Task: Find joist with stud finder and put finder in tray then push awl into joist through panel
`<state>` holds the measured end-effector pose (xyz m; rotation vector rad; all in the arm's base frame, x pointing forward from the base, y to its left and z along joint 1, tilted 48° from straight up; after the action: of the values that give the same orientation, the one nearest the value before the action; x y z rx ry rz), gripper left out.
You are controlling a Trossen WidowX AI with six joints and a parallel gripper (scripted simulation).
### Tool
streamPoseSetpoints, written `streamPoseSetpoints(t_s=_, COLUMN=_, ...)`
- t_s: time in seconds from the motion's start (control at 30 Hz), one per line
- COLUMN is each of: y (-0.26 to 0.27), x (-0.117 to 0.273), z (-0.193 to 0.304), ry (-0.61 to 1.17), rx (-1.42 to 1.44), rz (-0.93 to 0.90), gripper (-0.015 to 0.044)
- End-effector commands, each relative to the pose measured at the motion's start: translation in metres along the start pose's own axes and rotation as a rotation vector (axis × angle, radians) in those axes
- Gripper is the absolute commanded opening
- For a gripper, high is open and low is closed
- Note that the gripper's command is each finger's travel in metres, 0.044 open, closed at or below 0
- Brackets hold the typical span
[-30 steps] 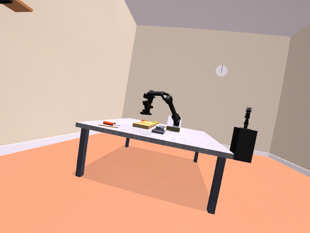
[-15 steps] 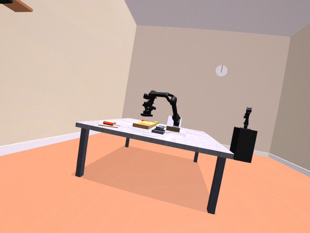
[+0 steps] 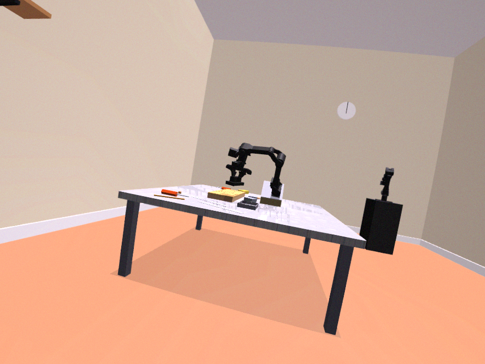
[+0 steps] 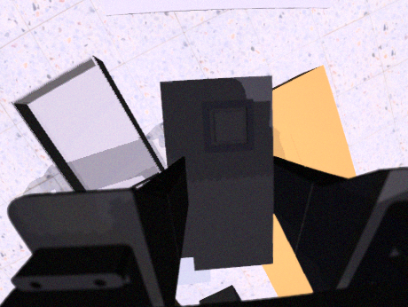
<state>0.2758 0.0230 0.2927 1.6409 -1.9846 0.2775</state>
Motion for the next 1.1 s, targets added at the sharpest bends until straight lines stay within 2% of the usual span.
streamPoseSetpoints(t_s=0.0, y=0.023, x=-0.004, z=-0.007, ry=-0.018, rx=0.066, rz=-0.025, gripper=0.0)
streamPoseSetpoints(t_s=0.63, y=0.12, x=-0.012, z=-0.021, ry=-0.097, rx=0.37, rz=-0.141, gripper=0.0)
streamPoseSetpoints(t_s=1.07, y=0.122, x=-0.021, z=-0.019, ry=-0.091, rx=0.383, rz=-0.148, gripper=0.0)
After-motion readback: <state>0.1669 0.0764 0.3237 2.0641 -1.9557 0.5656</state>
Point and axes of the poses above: the point midway between the two fingers, 35 mm back from their tips, its own x axis back along the fingers, its own y axis across the jaws, z = x × y, the point moved 10 cm from there along x, back along the fingers, and after that the axes turned 6 degrees about x, right-handed, at the moved point
